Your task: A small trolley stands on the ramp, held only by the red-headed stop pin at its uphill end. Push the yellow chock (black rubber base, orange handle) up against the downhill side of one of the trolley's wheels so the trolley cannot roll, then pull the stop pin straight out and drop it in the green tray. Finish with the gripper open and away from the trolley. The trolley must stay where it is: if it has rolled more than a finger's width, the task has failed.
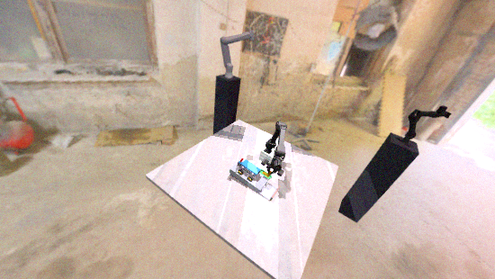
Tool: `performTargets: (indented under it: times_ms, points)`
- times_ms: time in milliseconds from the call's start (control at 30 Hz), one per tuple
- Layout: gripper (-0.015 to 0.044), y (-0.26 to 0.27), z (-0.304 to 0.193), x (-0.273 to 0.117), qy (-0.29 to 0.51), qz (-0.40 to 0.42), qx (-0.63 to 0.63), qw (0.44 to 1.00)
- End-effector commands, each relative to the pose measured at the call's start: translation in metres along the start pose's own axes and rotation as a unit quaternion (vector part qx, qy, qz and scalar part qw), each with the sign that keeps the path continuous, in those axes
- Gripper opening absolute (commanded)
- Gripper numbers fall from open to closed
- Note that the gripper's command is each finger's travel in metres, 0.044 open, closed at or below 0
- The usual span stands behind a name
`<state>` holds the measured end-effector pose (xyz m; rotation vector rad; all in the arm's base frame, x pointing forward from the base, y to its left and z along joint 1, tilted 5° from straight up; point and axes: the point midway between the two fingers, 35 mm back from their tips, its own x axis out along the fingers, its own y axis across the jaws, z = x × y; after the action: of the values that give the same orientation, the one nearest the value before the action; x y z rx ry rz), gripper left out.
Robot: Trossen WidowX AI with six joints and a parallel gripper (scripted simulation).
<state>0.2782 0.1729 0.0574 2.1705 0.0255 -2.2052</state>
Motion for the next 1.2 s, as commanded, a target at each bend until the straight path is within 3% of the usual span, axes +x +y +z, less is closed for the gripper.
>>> performTargets:
  times_ms: [0, 467, 1167]
  points:
    - [0.0000, 0.001, 0.000, 0.012, -0.002, 0.003, -0.001, 1.000]
    - [0.0000, 0.002, 0.000, 0.041, -0.002, 0.003, -0.001, 1.000]
    - [0.0000, 0.018, 0.000, 0.039, -0.002, 0.004, -0.001, 1.000]
